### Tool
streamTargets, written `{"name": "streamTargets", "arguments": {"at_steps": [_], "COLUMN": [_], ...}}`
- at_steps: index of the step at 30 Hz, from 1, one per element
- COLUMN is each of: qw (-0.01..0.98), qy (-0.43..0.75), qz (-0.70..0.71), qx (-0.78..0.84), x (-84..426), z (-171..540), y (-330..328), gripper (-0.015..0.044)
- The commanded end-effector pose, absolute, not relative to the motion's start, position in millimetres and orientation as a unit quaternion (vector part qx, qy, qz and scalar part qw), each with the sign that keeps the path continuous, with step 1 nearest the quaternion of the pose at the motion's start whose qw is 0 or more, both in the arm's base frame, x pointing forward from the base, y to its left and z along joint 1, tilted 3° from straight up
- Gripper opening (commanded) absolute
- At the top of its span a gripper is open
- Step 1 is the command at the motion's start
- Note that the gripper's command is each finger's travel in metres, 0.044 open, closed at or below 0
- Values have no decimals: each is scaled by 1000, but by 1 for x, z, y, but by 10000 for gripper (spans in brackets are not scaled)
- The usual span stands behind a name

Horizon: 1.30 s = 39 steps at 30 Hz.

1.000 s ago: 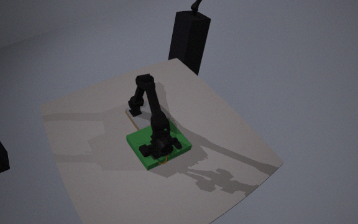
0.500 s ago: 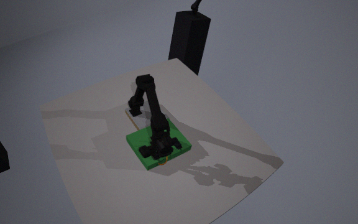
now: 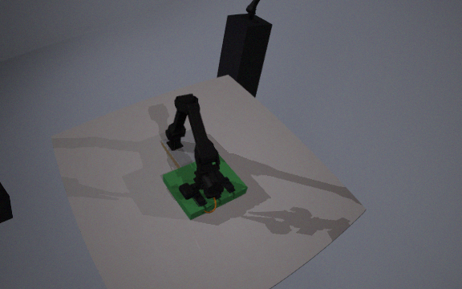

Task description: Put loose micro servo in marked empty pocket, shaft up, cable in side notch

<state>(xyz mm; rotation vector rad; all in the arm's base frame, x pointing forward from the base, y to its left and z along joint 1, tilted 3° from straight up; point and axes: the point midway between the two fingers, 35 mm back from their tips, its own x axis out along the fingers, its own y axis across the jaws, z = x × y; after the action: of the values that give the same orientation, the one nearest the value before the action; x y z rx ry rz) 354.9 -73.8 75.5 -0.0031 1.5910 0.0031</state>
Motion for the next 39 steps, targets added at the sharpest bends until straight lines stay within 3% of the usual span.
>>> {"name": "streamTargets", "arguments": {"at_steps": [1,4,9,14,18,39], "qw": [704,704,702,701,700,702], "qy": [710,710,712,714,714,712], "qz": [1,1,0,0,0,0], "qx": [-1,-1,-2,-2,-1,0], "x": [355,355,330,270,250,254], "z": [85,85,102,140,149,194], "y": [-74,-74,-76,-76,-75,-74], "gripper": [187,187,319,440,440,440]}}
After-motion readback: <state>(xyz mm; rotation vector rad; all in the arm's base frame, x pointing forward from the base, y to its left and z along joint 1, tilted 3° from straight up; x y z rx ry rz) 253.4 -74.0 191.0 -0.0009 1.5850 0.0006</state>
